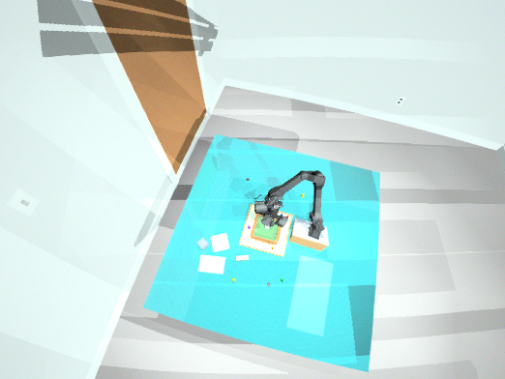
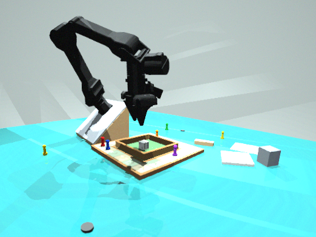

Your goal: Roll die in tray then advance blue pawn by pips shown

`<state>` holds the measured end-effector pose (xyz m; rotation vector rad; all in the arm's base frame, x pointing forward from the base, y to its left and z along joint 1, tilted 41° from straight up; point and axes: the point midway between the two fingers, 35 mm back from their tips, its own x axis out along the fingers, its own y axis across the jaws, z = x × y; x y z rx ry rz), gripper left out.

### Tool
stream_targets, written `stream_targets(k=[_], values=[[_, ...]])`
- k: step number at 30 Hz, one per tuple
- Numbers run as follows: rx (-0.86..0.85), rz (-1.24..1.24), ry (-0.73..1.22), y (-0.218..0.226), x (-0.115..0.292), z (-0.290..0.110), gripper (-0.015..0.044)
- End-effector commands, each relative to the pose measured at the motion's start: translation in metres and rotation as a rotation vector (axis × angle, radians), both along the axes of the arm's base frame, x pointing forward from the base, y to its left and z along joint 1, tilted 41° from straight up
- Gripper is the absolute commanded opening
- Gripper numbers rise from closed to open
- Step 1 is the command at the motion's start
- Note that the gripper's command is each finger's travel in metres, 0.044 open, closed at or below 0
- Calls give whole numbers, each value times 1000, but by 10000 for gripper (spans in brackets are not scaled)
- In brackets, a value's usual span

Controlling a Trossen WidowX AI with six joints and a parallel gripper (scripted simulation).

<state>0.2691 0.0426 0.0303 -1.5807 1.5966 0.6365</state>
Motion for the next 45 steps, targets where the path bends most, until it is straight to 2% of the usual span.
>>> stream_targets(k=[1, 3, 6, 24, 45], values=[[17, -465, -381, -52, -19, 23, 204], [23, -661, -546, -73, -31, 30, 200], [27, -793, -661, -86, -39, 34, 200], [27, -800, -667, -89, -43, 36, 200], [27, -800, -667, -111, -38, 9, 200]])
